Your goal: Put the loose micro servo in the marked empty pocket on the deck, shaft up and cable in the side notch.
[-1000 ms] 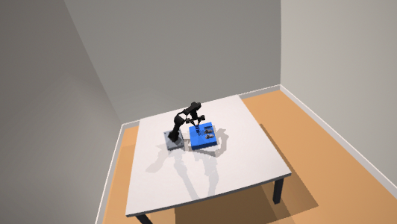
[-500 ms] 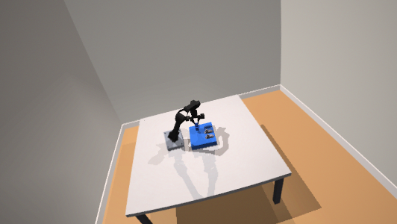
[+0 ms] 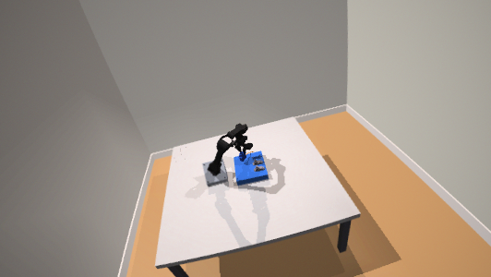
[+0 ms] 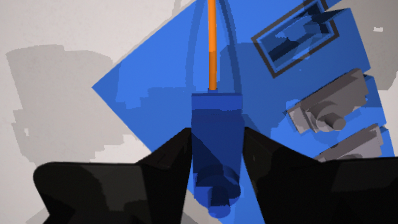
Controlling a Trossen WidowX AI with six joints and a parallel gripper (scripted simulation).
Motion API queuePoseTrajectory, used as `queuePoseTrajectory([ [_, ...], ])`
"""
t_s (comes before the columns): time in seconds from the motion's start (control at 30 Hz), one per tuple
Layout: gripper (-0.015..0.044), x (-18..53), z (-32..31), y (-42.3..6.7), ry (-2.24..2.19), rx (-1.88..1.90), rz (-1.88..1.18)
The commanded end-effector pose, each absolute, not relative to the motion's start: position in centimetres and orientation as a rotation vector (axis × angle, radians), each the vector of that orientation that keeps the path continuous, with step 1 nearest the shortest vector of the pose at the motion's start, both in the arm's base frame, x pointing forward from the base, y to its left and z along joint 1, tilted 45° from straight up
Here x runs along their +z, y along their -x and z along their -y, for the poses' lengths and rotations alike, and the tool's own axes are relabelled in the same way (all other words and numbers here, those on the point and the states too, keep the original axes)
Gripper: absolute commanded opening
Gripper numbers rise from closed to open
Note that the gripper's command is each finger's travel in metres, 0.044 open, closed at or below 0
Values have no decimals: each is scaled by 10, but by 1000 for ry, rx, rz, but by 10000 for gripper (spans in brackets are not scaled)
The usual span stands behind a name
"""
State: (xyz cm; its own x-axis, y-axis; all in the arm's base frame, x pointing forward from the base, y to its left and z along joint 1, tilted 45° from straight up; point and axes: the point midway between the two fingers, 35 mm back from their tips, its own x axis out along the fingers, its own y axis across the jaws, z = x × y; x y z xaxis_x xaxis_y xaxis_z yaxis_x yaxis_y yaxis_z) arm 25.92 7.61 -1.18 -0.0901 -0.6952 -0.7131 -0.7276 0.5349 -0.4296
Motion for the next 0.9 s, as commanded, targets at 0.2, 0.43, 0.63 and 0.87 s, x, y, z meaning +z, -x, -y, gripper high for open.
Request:
queuePoseTrajectory([
  [0.2, 0, -12, -79, -261, 924, -258, -1723],
  [0.43, 0, -12, -79, -261, 753, -449, -1652],
  [0.63, 0, -12, -79, -261, 604, -605, -1580],
  [0.87, 0, -12, -79, -261, 467, -740, -1505],
])
